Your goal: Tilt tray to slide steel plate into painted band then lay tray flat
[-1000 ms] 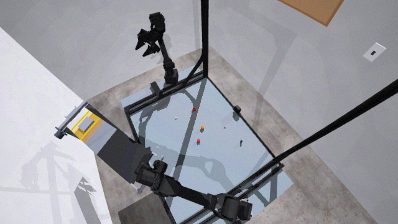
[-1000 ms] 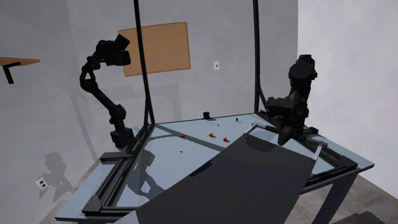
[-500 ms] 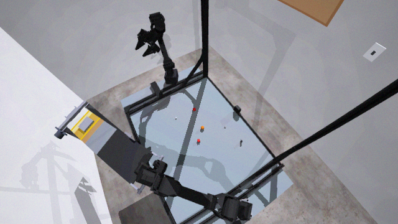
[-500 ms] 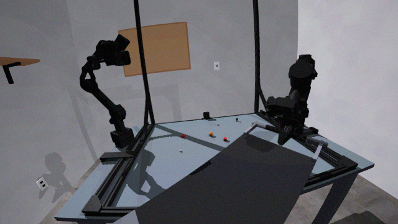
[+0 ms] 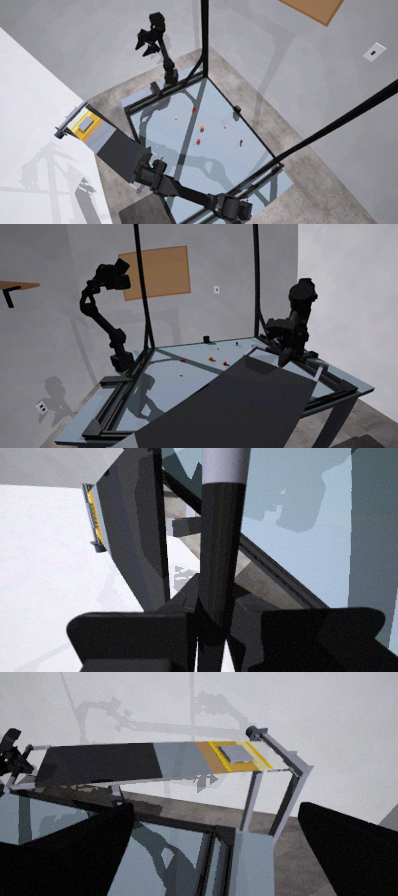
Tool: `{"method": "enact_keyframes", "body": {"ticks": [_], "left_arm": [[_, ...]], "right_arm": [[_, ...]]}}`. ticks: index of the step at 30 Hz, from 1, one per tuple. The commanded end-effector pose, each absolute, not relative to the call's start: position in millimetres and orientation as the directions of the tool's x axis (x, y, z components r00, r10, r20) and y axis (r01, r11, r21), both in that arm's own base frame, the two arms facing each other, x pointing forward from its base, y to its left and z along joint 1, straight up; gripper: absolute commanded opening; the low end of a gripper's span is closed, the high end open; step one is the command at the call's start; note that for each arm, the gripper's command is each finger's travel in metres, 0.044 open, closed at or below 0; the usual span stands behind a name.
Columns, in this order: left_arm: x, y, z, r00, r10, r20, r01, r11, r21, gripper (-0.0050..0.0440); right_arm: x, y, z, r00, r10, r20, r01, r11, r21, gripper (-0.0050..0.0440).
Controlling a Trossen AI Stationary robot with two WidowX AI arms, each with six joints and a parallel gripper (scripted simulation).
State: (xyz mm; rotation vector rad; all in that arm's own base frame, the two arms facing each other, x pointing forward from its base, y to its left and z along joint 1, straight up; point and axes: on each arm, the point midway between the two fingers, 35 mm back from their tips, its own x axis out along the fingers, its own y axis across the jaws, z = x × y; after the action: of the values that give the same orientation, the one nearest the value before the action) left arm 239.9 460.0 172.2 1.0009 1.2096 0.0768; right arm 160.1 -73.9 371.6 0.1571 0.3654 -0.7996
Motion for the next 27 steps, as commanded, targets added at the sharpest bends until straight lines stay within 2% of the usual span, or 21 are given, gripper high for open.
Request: {"method": "enact_keyframes", "body": {"ticks": [1,17,22,27], "left_arm": [[240.7,461.5,193.9,0.423,0.567,-0.707,0.423,0.567,0.707,0.0000],[241.2,462.2,197.8,0.427,0.572,-0.700,0.419,0.561,0.714,0.0000],[238.8,459.0,177.9,0.416,0.558,-0.718,0.429,0.575,0.696,0.0000],[232.0,450.0,97.5,0.399,0.535,-0.745,0.445,0.597,0.667,0.0000]], "right_arm": [[160.2,-74.0,371.8,0.637,-0.672,-0.376,0.726,0.688,0.000,0.0440],[160.2,-74.0,371.8,0.637,-0.672,-0.376,0.726,0.688,0.000,0.0440],[160.2,-74.0,371.8,0.637,-0.672,-0.376,0.726,0.688,0.000,0.0440],[160.2,-74.0,371.8,0.637,-0.672,-0.376,0.726,0.688,0.000,0.0440]]}}
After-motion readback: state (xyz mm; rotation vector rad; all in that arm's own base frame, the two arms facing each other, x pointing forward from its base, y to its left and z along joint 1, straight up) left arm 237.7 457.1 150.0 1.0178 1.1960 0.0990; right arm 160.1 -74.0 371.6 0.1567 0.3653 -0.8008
